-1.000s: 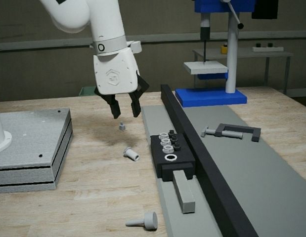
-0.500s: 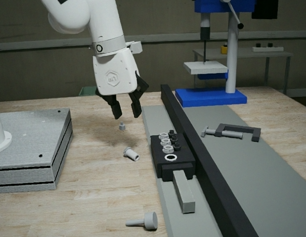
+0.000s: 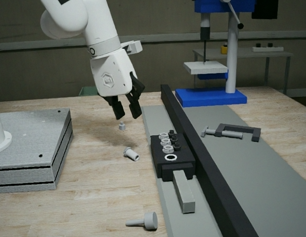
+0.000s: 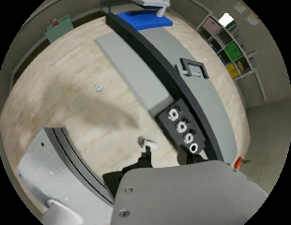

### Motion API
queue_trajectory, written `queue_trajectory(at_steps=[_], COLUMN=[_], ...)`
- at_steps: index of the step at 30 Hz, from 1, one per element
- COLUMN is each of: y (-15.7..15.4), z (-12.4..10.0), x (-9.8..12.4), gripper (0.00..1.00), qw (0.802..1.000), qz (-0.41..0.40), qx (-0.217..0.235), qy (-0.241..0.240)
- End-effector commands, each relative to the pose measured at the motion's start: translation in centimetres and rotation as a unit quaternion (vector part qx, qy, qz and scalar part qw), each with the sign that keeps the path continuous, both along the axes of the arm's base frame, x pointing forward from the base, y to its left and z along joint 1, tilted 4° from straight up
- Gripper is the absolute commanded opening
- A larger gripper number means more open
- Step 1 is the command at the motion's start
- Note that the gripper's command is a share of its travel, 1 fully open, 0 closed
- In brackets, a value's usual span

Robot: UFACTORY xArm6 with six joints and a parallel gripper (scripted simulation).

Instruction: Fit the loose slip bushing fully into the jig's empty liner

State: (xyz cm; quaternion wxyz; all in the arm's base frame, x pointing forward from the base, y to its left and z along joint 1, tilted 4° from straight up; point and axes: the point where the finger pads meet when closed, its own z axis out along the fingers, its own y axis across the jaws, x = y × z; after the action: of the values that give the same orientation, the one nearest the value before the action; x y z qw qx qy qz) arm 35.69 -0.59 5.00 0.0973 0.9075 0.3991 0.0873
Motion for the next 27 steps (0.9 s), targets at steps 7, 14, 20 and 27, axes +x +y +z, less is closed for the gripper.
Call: queue_trajectory(at_steps=[7,14,20,27], y=[0.8,1.2,1.4,1.4], z=[-0.4,-1.0,-1.1,-1.1], x=[-0.4,-0.7,-0.8,-0.8], gripper=[0.53,0.53,0.53,0.53], qw=[0.997,0.997,0.997,0.997], qz=[-0.066,-0.066,-0.066,-0.068], qx=[0.008,0.008,0.008,0.008], qy=[-0.041,-0.041,-0.041,-0.042])
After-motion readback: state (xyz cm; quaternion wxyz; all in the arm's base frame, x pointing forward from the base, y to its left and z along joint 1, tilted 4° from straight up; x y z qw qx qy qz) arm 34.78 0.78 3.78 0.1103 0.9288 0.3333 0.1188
